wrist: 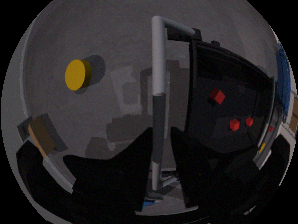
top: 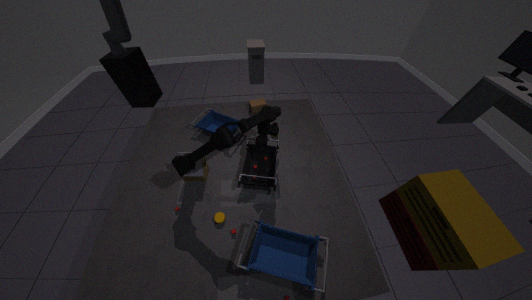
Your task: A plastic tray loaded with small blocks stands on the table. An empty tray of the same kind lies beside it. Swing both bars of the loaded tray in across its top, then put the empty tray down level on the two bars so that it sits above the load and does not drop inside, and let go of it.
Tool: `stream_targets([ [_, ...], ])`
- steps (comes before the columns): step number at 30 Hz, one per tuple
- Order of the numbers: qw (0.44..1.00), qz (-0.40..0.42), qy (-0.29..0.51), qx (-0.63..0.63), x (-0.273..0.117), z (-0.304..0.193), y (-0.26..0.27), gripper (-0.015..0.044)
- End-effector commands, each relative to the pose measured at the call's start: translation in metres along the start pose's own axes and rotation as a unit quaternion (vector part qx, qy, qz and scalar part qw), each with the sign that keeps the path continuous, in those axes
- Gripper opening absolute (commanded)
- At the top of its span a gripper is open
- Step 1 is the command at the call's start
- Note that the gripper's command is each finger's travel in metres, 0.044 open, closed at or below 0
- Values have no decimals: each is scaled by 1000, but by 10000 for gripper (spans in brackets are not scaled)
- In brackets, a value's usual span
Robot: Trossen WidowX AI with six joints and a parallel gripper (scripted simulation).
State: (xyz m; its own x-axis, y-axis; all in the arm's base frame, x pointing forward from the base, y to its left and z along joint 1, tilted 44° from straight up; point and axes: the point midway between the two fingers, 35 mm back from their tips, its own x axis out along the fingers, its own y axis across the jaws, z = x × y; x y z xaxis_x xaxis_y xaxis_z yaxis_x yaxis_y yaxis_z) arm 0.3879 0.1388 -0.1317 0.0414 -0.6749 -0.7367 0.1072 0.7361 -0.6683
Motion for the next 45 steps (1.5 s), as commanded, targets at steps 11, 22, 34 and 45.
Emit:
stream_targets([
  [11,1000,-4,0,5,-9,2,-41,86],
  [22,1000,-5,0,5,9,2,-66,86],
  [34,1000,-4,0,5,-33,1,-59,86],
  [45,1000,-6,0,0,-25,0,-58,86],
])
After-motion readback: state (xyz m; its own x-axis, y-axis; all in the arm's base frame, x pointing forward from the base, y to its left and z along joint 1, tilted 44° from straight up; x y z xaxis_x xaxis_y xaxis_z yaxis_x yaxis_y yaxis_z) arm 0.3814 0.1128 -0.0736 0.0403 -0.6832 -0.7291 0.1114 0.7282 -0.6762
